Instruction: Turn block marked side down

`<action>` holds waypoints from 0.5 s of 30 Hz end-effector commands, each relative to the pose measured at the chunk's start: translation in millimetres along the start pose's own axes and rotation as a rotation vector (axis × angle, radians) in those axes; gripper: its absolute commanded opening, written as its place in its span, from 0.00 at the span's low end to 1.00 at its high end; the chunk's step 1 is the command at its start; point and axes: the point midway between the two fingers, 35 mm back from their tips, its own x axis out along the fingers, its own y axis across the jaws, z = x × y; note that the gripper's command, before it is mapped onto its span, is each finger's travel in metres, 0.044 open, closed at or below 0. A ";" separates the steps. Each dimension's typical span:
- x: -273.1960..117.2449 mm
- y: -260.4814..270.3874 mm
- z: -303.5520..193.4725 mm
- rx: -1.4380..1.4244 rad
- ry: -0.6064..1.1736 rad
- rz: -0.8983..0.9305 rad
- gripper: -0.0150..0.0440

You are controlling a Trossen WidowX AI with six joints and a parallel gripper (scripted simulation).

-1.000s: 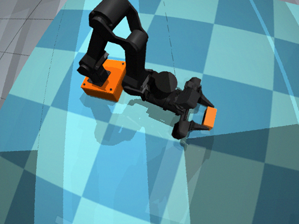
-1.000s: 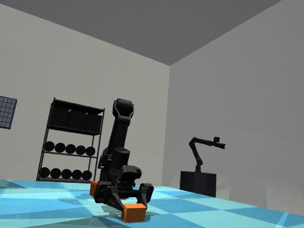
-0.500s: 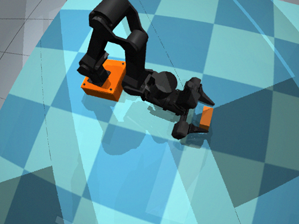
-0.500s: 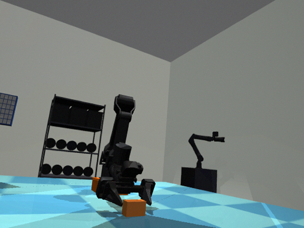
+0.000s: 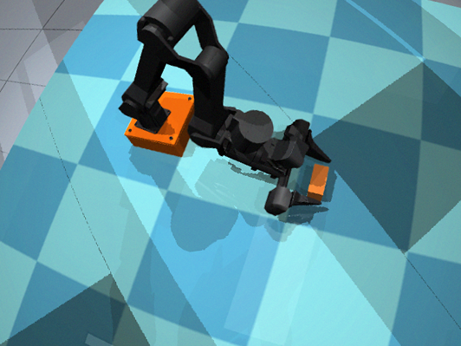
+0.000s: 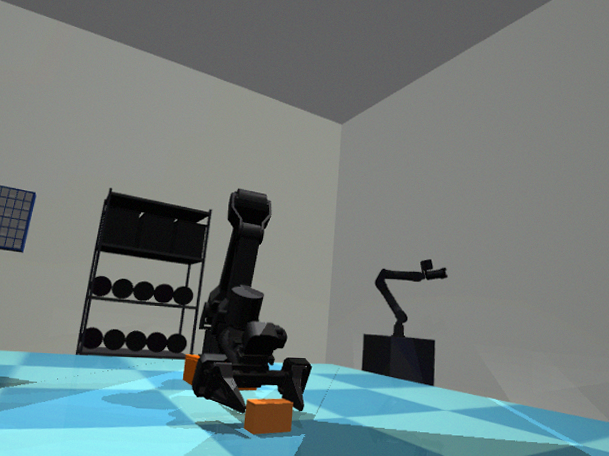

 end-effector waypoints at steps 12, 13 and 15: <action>12.3 -4.8 14.2 0.007 0.233 -0.001 1.00; 10.7 -5.0 18.0 0.007 0.269 -0.002 1.00; 4.3 -5.0 26.3 0.006 0.341 -0.001 1.00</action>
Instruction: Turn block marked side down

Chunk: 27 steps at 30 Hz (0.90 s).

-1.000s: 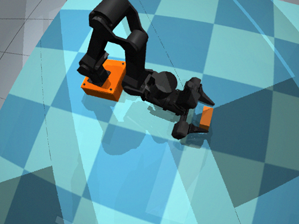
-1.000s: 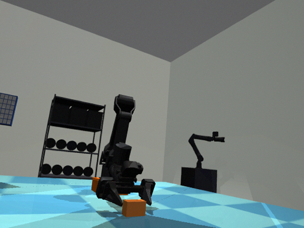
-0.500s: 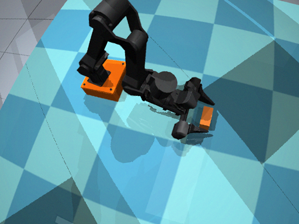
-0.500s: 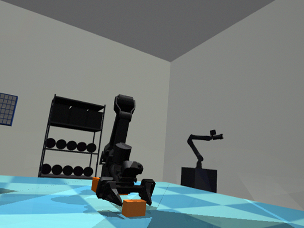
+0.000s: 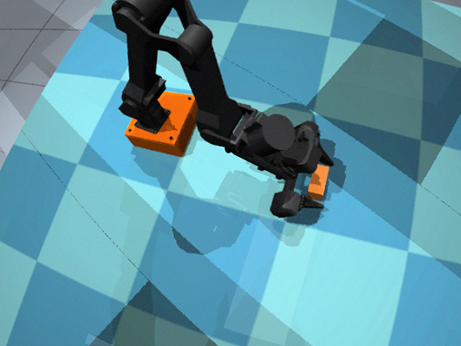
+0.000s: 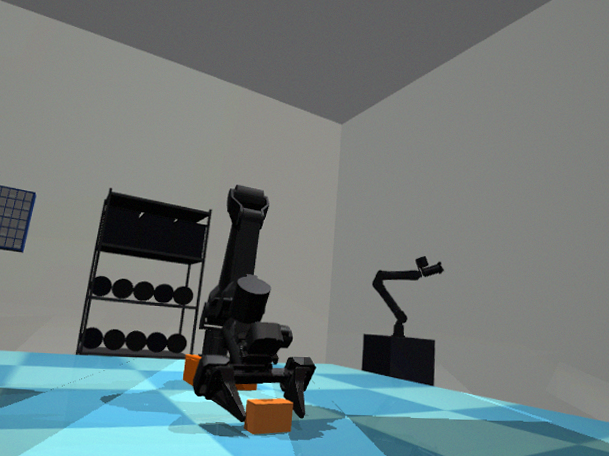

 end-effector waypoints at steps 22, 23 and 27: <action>-66.6 4.2 46.0 -0.016 0.399 -0.006 1.00; -66.6 4.2 46.0 -0.016 0.399 -0.006 1.00; -60.3 3.1 53.7 -0.012 0.481 -0.007 1.00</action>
